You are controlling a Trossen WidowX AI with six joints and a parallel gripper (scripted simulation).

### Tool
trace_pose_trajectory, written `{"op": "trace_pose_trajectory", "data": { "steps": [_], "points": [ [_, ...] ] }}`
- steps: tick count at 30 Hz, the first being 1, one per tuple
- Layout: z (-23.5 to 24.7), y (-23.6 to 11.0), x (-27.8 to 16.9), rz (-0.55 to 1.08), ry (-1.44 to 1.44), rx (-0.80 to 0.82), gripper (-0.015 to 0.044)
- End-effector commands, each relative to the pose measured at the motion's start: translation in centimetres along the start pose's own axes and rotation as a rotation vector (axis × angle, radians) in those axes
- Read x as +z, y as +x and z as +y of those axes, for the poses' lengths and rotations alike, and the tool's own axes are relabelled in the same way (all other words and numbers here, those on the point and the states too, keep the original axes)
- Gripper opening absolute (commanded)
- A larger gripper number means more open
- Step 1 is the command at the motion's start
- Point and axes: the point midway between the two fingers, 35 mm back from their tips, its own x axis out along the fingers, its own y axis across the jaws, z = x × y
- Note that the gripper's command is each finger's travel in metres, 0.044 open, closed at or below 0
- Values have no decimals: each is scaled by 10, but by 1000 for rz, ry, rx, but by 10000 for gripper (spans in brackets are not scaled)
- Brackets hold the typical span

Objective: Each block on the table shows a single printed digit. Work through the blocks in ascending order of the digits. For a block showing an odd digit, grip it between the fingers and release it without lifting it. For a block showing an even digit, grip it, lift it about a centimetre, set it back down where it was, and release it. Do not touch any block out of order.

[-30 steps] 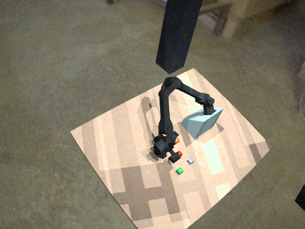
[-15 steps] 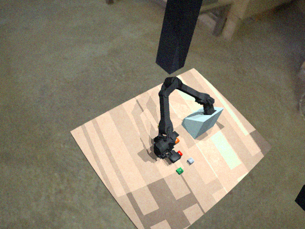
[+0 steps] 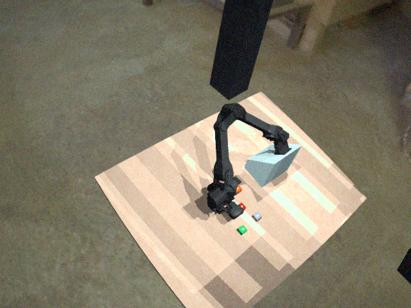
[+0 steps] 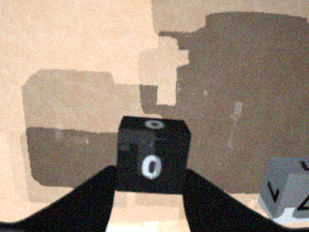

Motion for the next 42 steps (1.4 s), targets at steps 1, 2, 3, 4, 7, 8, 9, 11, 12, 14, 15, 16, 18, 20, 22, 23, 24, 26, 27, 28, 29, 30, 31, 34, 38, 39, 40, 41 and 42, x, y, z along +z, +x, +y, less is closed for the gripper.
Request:
{"op": "trace_pose_trajectory", "data": {
  "steps": [1, 2, 3, 4, 7, 8, 9, 11, 12, 14, 15, 16, 18, 20, 22, 23, 24, 26, 27, 28, 29, 30, 31, 34, 38, 39, 40, 41, 42],
  "points": [
    [-1, 0, 0, -2, -3, -5, 120],
    [-1, 0, 0, -2, -3, -5, 120],
    [-1, 0, 0, -2, -3, -5, 120],
    [-1, 0, 0, -2, -3, -5, 120],
    [-1, 0, 0, -2, -3, -5, 120],
    [-1, 0, 0, -2, -3, -5, 120],
    [-1, 0, 0, -2, -3, -5, 120],
    [-1, 0, 0, -2, -3, -5, 120],
    [-1, 0, 0, -2, -3, -5, 120],
    [0, 0, 0, -3, -7, -5, 120],
    [0, -1, 0, -4, -11, -6, 120],
    [0, -1, 0, -6, -17, -7, 120],
    [0, -3, 0, -6, -17, -7, 120],
    [0, -4, 0, -6, -16, -6, 120],
    [0, -6, 0, -5, -14, -6, 120],
    [0, -7, 0, -5, -13, -6, 120],
    [0, -8, 0, -4, -12, -6, 120],
    [0, -10, 0, -4, -10, -5, 120],
    [0, -10, 0, -4, -9, -5, 120],
    [0, -11, 0, -3, -7, -5, 120],
    [0, -12, 0, -3, -6, -5, 120],
    [0, -13, 0, -3, -5, -5, 120],
    [0, -14, 0, -2, -4, -4, 120],
    [0, -15, 0, -2, -3, -4, 120],
    [0, -15, 0, -2, -3, -4, 120],
    [0, -15, 0, -2, -3, -4, 120],
    [0, -15, 0, -2, -3, -4, 120],
    [0, -15, 0, -2, -3, -4, 120],
    [0, -15, 0, -2, -3, -4, 120]
  ]
}}
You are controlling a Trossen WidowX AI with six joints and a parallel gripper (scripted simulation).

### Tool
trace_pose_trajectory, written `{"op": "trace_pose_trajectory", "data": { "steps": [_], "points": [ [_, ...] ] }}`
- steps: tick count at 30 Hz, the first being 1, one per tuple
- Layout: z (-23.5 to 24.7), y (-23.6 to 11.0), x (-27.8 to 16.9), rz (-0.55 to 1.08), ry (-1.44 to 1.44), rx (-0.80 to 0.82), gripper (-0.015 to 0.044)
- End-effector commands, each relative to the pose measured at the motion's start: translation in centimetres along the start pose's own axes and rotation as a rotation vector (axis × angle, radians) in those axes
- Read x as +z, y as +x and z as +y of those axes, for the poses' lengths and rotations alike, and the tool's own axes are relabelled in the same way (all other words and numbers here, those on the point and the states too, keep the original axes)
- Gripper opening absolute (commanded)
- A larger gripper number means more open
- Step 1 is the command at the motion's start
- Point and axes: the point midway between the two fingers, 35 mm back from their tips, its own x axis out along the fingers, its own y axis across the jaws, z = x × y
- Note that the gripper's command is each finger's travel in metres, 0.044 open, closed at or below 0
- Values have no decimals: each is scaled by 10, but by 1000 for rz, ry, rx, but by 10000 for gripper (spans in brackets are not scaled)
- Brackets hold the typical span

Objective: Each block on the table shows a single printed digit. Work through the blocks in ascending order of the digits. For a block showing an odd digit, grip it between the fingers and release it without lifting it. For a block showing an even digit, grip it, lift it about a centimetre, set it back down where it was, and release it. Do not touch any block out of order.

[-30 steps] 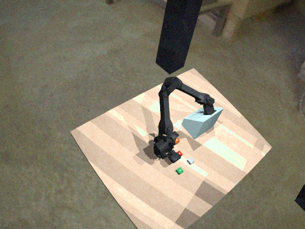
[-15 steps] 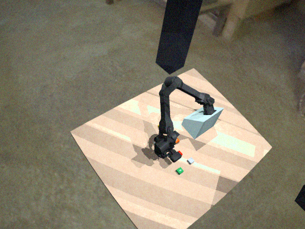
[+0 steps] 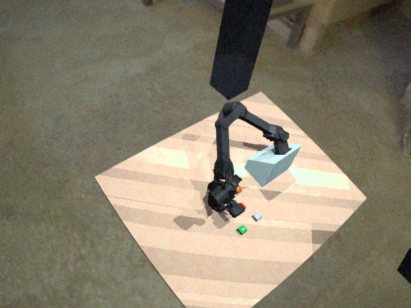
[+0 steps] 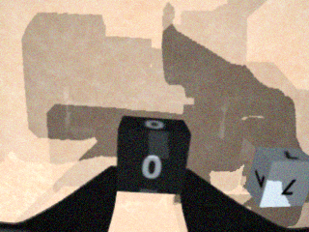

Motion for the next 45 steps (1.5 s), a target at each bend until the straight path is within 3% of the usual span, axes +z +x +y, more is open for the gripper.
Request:
{"op": "trace_pose_trajectory", "data": {
  "steps": [1, 25, 36, 45],
  "points": [
    [0, -1, 0, -1, 3, -1, 120],
    [0, 14, 0, -1, 3, -1, 120],
    [0, 14, 0, -1, 3, -1, 400],
    [0, -22, 0, -1, 3, 0, 400]
  ]
}}
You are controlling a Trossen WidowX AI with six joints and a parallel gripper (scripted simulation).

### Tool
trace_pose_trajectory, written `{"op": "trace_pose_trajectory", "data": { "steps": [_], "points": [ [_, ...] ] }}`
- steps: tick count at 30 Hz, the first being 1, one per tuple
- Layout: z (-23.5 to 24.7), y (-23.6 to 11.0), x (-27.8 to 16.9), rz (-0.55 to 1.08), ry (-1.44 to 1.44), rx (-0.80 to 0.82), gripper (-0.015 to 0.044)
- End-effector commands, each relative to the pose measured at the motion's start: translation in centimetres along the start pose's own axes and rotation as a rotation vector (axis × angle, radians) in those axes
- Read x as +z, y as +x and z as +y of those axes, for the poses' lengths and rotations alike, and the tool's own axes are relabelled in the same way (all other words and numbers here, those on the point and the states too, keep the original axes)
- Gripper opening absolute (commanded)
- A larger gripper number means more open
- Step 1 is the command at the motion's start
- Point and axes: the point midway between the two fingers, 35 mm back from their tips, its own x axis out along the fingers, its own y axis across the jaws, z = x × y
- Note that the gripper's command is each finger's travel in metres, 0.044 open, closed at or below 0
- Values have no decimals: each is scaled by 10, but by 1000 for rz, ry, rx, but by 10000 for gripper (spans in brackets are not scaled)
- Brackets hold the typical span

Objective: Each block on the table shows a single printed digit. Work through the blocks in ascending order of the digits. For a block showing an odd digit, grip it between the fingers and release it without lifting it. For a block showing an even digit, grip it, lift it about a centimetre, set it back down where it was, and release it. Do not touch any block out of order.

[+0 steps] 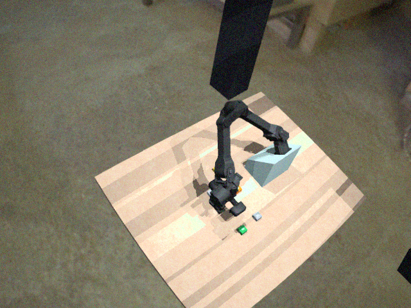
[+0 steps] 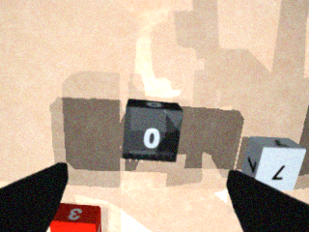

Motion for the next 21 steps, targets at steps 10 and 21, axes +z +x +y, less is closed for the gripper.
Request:
{"op": "trace_pose_trajectory", "data": {
  "steps": [10, 21],
  "points": [
    [-1, -91, 3, -10, 11, 8, 164],
    [-11, -91, 1, -9, 11, 10, 120]
  ]
}}
